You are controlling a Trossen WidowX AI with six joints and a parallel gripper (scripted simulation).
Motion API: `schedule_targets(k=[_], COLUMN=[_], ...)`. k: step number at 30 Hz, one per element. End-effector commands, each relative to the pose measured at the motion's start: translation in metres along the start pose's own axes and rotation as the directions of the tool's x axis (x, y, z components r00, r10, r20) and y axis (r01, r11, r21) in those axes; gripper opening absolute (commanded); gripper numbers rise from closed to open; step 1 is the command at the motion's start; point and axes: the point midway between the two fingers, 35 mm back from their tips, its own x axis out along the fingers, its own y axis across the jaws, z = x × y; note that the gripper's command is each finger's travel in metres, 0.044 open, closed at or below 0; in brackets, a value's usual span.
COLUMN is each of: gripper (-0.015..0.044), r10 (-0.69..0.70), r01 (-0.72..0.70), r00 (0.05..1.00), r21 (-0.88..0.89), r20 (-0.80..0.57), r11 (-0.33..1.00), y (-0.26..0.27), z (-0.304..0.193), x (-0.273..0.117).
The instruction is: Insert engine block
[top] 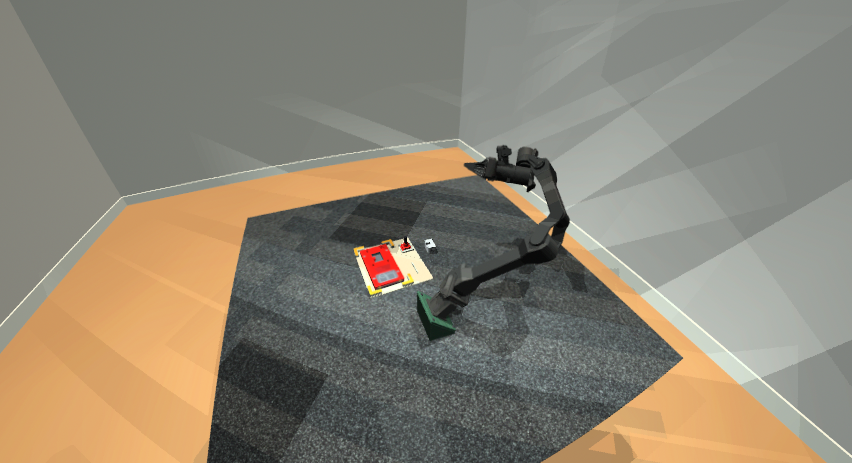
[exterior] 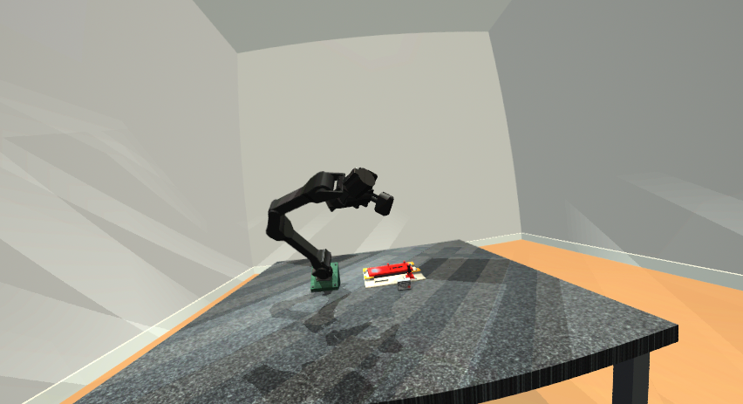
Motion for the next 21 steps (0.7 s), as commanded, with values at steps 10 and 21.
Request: schedule_targets(k=[10, 21], gripper=[0.044, 0.044], r10=[-0.016, -0.016], r01=[0.041, 0.167], r00=[0.993, 0.953], r21=[0.223, 0.48], r20=[-0.114, -0.303], r11=[0.974, 0.861], y=[-0.013, -0.027], z=[-0.017, -0.048], x=[0.02, 0.054])
